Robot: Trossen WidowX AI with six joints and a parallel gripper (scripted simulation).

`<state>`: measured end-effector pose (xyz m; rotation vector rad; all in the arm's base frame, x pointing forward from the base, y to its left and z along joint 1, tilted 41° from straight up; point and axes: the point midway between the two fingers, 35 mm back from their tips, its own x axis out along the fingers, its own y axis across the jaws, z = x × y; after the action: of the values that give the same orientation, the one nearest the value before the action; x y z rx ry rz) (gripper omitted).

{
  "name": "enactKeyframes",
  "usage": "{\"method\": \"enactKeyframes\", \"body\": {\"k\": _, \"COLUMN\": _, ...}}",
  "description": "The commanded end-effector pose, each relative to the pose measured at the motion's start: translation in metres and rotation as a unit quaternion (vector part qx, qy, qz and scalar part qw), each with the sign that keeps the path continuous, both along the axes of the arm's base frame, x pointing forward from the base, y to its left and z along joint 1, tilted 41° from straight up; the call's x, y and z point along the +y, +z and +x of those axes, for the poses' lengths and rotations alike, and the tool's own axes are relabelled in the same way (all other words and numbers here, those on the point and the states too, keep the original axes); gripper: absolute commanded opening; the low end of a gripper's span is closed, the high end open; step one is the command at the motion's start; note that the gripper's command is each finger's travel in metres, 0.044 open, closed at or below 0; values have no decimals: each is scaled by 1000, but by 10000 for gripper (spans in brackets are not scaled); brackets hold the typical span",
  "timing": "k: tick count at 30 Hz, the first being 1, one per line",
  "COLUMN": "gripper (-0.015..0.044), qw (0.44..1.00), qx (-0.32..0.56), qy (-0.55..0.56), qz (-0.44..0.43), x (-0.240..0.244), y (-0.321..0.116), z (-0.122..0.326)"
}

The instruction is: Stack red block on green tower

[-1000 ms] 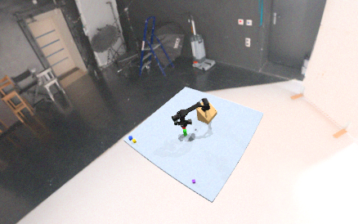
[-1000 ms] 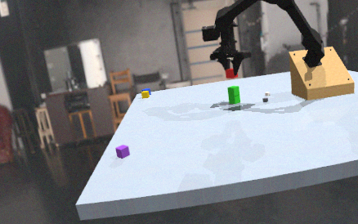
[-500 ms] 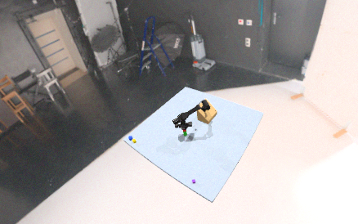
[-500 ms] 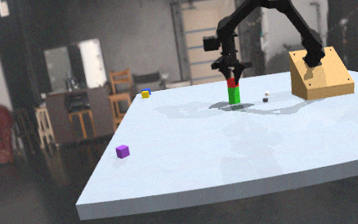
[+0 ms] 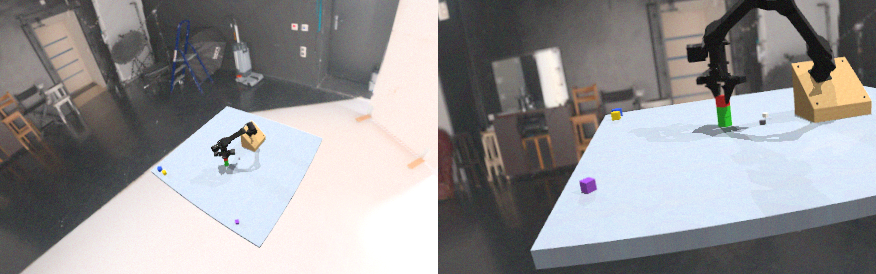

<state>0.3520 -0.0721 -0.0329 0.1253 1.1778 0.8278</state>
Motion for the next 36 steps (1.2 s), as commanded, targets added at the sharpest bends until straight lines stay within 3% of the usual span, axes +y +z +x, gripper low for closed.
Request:
{"method": "enactKeyframes", "body": {"k": 1, "gripper": 0, "qw": 1000, "qx": 1, "qy": -3, "qz": 3, "x": 1, "y": 0, "z": 0}}
{"method": "enactKeyframes", "body": {"k": 8, "gripper": 0, "qw": 1000, "qx": 1, "qy": -3, "qz": 3, "x": -1, "y": 2, "z": 0}}
{"method": "enactKeyframes", "body": {"k": 25, "gripper": 440, "qw": 1000, "qx": 0, "qy": 0, "qz": 0, "x": 0, "y": 0, "z": 0}}
{"method": "enactKeyframes", "body": {"k": 36, "gripper": 440, "qw": 1000, "qx": 0, "qy": 0, "qz": 0, "x": 0, "y": 0, "z": 0}}
